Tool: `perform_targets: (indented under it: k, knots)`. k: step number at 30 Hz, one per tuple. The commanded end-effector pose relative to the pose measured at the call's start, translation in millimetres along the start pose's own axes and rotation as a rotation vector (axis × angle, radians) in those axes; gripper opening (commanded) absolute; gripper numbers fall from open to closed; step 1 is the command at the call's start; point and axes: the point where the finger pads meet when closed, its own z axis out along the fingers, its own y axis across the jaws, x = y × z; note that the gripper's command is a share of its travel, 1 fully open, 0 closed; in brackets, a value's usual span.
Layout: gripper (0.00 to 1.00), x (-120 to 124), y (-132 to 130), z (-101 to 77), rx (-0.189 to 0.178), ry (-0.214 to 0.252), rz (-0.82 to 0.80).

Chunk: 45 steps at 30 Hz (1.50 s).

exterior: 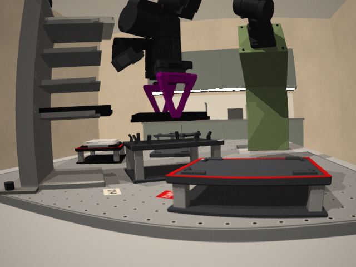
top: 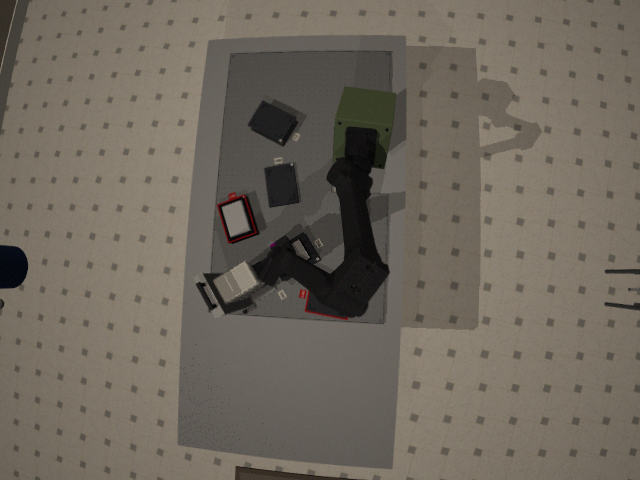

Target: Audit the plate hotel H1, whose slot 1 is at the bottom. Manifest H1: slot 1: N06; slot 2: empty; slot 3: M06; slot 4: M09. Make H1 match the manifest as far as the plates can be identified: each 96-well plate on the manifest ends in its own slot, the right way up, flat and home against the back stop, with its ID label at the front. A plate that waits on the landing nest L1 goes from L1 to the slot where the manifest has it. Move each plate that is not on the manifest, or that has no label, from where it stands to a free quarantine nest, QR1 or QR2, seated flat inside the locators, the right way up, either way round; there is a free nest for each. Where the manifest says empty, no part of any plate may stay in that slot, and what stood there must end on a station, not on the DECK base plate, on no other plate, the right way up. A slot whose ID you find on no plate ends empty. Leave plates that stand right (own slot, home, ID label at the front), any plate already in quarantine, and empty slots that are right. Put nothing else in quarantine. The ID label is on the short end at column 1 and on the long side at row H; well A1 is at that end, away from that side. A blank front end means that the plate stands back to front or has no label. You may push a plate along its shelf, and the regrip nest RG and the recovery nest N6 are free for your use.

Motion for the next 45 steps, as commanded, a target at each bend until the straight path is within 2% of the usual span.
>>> perform_targets:
  k: [1,31,45]
  knots:
    - [0.86,-3,-4,-11.7,0.008,-0.018,-0.007]
    - [0.86,-3,-3,-37.3,0.007,-0.018,-0.007]
    - [0.86,-2,-3,-74.1,0.007,-0.017,-0.008]
